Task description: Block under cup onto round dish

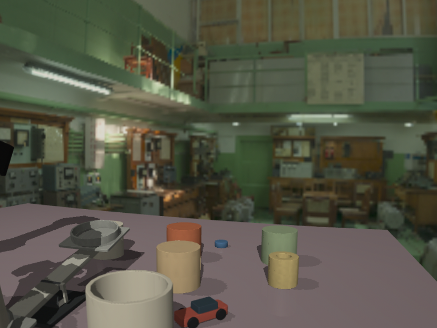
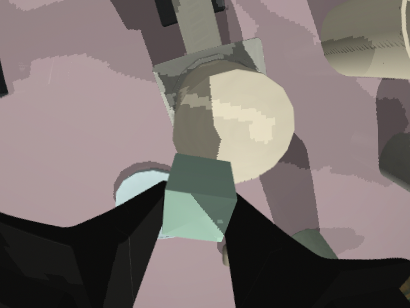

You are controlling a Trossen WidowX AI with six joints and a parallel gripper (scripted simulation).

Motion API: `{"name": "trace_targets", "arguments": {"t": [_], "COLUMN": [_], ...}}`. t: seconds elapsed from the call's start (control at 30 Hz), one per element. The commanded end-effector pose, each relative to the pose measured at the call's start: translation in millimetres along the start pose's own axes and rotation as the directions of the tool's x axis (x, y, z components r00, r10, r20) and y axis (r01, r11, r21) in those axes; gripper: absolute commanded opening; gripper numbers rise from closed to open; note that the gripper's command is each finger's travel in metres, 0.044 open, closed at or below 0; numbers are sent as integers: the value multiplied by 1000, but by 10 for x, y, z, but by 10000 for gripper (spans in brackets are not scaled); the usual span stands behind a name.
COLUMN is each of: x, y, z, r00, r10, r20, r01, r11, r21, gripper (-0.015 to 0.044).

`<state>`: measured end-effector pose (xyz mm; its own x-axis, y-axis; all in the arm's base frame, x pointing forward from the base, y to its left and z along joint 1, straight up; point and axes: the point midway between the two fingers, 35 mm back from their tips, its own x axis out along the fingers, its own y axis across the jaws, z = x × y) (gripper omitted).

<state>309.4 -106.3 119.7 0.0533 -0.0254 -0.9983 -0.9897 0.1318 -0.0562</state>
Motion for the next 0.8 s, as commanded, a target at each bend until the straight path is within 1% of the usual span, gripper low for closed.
{"name": "trace_targets", "arguments": {"t": [0.0, 0.17, 0.43, 0.63, 0.77], "x": [90, 155, 301, 339, 478], "y": [59, 135, 338, 358, 358], "z": [-220, -447, -900, -938, -941], "r00": [1000, 1000, 1000, 999, 999], "r10": [15, 21, 31, 32, 32], "r20": [-4, -5, 0, 1, 1], "r01": [-15, -21, -31, -32, -32], "r11": [1000, 1000, 998, 998, 998], "r21": [4, 5, -46, -50, -50], "gripper": [0, 0, 0, 0, 0]}}
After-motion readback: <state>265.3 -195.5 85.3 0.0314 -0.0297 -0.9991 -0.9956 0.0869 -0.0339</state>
